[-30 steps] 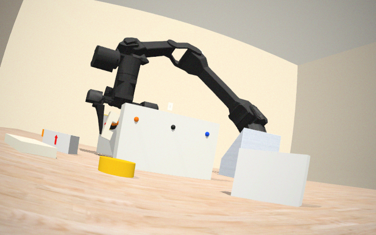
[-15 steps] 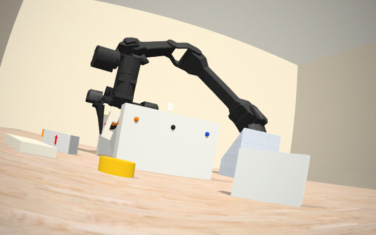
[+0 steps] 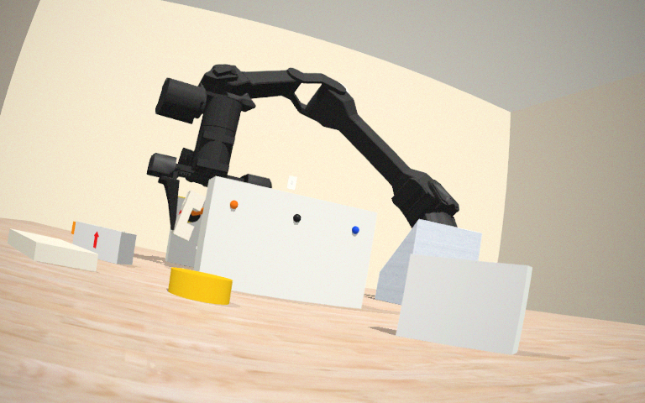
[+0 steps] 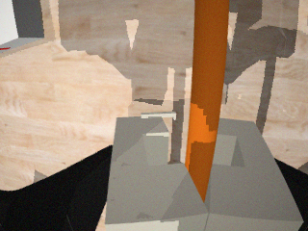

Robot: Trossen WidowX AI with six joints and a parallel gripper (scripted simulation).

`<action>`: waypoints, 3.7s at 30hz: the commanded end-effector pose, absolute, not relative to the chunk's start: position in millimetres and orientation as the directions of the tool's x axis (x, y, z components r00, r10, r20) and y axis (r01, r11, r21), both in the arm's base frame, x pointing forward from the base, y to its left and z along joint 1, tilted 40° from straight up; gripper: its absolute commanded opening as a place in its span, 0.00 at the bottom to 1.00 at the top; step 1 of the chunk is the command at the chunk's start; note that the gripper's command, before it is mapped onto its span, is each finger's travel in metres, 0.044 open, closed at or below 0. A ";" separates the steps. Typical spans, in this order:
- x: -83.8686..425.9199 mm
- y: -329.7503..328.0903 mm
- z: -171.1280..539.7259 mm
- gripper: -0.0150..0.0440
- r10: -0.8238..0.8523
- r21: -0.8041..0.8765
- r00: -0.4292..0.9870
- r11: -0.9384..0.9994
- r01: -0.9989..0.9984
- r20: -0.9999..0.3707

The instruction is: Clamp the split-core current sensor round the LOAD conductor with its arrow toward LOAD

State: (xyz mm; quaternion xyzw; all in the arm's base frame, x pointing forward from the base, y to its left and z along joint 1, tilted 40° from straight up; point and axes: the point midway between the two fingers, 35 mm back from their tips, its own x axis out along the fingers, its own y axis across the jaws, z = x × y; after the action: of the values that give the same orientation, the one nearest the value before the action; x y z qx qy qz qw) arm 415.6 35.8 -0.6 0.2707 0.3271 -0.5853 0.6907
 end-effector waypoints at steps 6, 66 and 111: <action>415.6 36.0 -0.3 0.25 -0.631 -0.008 0.101 0.167 0.986 -0.769; 414.0 45.7 11.2 0.25 -0.634 -0.013 0.101 0.172 0.985 -0.766; 414.0 45.7 11.2 0.25 -0.634 -0.013 0.101 0.172 0.985 -0.766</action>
State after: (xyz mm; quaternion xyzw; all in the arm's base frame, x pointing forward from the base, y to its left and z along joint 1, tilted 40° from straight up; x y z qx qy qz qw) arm 415.8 34.1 12.1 0.2660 0.3200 -0.5931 0.6892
